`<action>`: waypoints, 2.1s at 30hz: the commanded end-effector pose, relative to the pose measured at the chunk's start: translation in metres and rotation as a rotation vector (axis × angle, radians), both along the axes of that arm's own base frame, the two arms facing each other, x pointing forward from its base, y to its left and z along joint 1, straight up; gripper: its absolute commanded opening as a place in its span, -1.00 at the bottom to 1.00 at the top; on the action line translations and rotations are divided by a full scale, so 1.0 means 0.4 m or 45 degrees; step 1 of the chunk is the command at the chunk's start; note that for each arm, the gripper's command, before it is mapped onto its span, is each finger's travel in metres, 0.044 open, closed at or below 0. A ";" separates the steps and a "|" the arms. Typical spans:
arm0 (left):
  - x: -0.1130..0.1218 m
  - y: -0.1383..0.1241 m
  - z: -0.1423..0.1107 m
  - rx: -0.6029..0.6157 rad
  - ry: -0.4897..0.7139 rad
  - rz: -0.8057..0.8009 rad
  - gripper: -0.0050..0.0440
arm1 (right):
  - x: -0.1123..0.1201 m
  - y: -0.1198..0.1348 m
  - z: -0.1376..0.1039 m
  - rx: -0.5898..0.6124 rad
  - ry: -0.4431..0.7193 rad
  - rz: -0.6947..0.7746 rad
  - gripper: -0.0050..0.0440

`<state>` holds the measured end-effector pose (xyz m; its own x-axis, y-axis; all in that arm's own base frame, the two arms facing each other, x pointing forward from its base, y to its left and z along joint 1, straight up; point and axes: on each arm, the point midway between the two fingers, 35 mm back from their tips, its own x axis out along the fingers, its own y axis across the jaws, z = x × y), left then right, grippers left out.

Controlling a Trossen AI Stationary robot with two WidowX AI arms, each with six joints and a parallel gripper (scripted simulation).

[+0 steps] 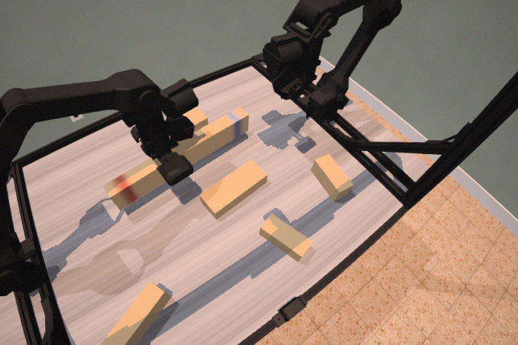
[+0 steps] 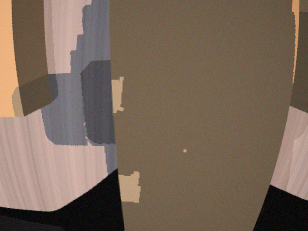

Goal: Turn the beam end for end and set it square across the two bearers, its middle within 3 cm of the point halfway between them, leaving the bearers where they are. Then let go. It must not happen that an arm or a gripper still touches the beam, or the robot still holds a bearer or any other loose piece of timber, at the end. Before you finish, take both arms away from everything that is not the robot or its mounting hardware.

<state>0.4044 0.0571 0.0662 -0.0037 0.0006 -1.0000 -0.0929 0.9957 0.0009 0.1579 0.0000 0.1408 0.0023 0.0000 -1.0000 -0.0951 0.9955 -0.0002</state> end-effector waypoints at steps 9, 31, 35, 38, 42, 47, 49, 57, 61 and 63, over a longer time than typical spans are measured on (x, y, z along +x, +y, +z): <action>0.004 -0.001 -0.040 -0.001 -0.005 0.007 -0.80 | -0.001 0.000 0.000 0.000 0.003 0.004 1.00; 0.007 -0.002 -0.092 -0.001 -0.005 0.007 -0.11 | -0.001 0.000 0.000 0.000 0.003 0.004 1.00; 0.007 -0.002 -0.092 -0.001 -0.005 0.007 0.28 | -0.001 0.000 0.000 0.000 0.003 0.004 1.00; 0.007 -0.002 -0.092 -0.001 -0.005 0.007 0.38 | -0.001 0.000 0.000 0.000 0.003 0.004 1.00; 0.008 -0.003 -0.114 -0.001 -0.005 0.007 0.77 | -0.001 0.000 0.000 0.000 0.003 0.004 1.00; 0.008 -0.003 -0.114 -0.001 -0.005 0.007 1.00 | -0.001 0.000 0.000 0.000 0.003 0.004 1.00; 0.008 -0.003 -0.111 -0.001 -0.005 0.007 1.00 | -0.001 0.000 0.000 0.000 0.003 0.004 1.00; 0.011 -0.002 -0.061 -0.001 -0.005 0.007 1.00 | -0.001 0.000 0.000 0.000 0.003 0.004 1.00; 0.003 -0.003 -0.031 -0.001 -0.005 0.007 1.00 | -0.001 0.000 0.000 0.000 0.003 0.004 1.00; 0.002 -0.003 -0.016 -0.001 -0.005 0.007 1.00 | -0.001 0.000 0.000 0.000 0.003 0.004 1.00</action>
<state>0.4038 0.0557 0.0470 -0.0131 -0.0007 -0.9999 -0.0929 0.9957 0.0005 0.1579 0.0000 0.1408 0.0023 0.0000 -1.0000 -0.0951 0.9955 -0.0002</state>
